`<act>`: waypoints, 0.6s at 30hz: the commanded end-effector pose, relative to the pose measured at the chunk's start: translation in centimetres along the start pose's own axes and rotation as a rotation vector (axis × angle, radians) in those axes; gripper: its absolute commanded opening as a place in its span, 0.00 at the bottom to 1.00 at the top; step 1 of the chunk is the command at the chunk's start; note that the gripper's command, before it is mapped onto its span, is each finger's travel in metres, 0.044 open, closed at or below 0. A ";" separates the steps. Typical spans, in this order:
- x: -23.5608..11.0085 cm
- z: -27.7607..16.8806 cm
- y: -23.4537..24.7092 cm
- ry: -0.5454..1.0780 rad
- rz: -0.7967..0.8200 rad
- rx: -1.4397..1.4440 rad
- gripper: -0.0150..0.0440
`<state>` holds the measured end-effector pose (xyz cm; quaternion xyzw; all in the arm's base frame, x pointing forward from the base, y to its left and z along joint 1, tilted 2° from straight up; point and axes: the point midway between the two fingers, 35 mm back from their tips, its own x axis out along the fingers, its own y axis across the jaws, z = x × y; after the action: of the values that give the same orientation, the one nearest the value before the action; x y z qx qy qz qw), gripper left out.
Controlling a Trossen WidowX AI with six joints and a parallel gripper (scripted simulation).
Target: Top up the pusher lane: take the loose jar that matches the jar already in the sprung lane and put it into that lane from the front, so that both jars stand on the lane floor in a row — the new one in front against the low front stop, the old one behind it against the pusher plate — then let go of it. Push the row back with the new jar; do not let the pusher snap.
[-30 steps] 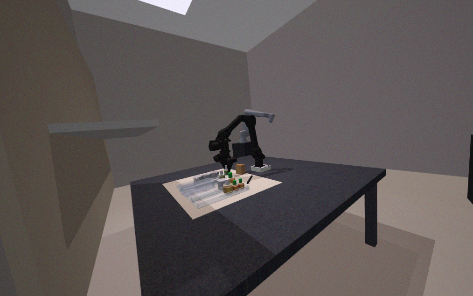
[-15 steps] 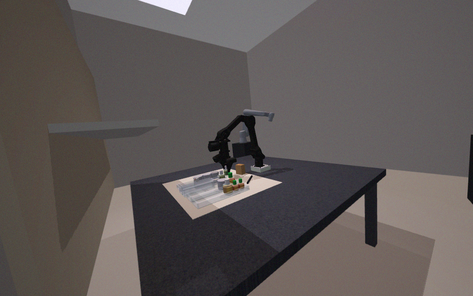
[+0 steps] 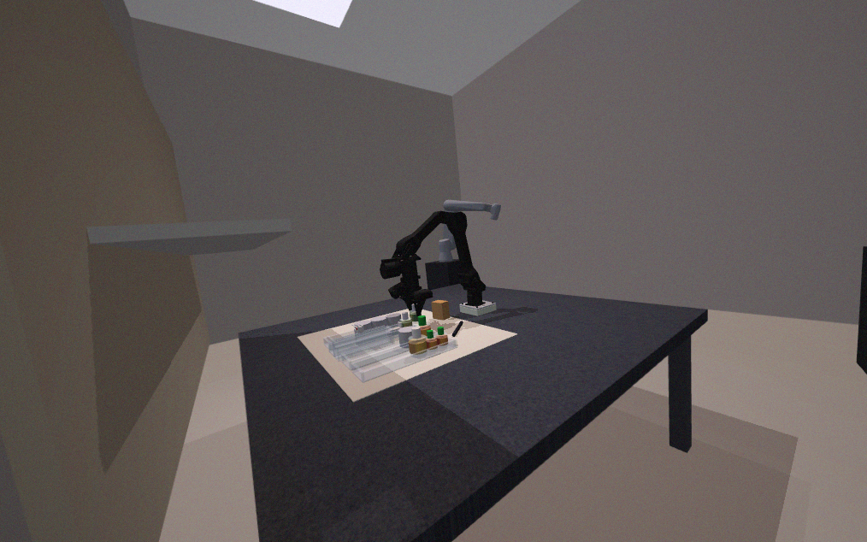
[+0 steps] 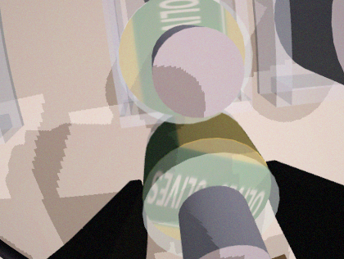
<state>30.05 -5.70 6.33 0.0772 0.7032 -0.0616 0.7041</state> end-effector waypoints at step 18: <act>-0.2 1.7 0.2 -0.027 0.007 -0.002 0.25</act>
<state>30.94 -5.87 6.37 0.0770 0.7017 -0.0616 0.7056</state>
